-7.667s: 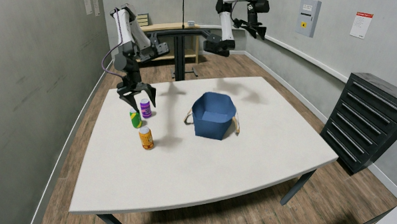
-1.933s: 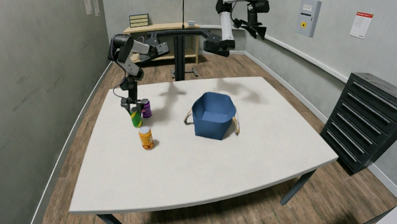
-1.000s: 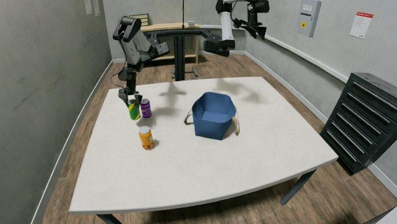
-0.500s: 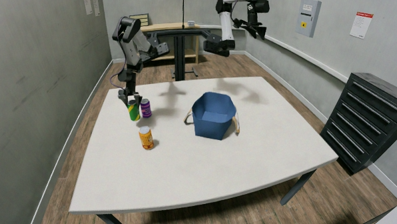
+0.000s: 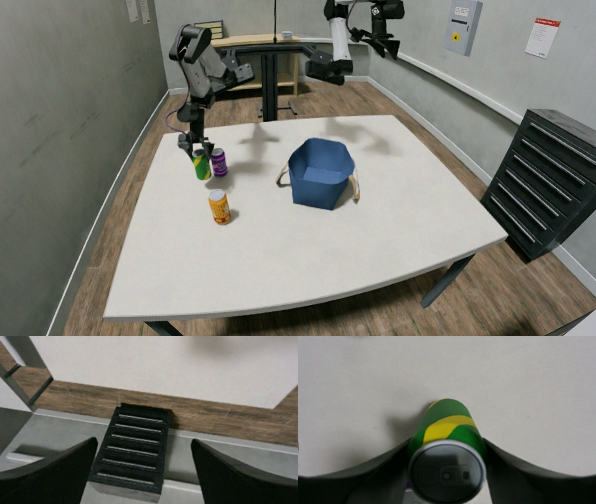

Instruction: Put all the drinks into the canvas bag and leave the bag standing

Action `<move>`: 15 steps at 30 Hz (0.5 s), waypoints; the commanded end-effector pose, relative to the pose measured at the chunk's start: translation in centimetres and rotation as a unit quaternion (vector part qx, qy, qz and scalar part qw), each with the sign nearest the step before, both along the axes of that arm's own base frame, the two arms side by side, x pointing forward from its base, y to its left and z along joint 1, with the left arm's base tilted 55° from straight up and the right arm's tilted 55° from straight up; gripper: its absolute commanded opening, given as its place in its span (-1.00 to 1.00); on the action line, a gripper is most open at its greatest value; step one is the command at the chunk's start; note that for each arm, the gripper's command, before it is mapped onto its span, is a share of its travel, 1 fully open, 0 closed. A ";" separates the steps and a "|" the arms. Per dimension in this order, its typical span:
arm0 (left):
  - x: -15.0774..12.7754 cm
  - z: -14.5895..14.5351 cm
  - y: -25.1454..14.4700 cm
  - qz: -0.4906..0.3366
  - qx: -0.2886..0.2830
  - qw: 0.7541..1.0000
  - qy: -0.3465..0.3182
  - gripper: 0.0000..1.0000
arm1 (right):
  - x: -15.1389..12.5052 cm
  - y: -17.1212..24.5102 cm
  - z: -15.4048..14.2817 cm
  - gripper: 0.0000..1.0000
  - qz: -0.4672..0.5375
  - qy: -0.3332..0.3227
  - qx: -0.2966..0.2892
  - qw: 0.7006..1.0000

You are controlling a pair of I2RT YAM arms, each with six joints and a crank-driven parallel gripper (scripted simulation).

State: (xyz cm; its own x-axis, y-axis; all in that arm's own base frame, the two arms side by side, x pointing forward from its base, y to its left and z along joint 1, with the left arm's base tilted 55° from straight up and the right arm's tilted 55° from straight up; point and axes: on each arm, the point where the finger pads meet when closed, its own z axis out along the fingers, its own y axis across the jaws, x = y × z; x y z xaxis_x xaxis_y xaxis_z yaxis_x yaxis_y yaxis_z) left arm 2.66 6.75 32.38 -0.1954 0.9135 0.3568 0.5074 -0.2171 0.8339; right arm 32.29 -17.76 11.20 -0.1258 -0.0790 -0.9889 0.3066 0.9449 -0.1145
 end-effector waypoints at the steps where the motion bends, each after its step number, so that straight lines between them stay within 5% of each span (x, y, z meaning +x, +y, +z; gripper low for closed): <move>1: -1.4 0.9 -0.6 -0.002 0.006 1.000 -0.024 1.00 | -1.1 0.3 0.8 0.48 0.003 0.000 -0.005 1.000; 12: -1.4 0.9 -0.6 -0.002 0.006 1.000 -0.024 1.00 | -2.3 0.5 4.9 0.48 0.001 -0.033 -0.035 0.999; 15: -1.4 0.9 -0.6 -0.002 0.006 1.000 -0.024 1.00 | -3.1 1.2 2.8 0.48 0.005 0.001 -0.008 1.000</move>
State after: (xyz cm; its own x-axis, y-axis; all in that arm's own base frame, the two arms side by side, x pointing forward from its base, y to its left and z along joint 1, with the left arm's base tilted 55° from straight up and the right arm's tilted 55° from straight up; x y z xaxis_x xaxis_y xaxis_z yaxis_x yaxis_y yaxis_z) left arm 2.66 6.75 32.38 -0.1954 0.9135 0.3568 0.5074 -0.2171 0.8339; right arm 30.09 -16.95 14.22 -0.0906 -0.1123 -0.9895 0.3128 0.9401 -0.1353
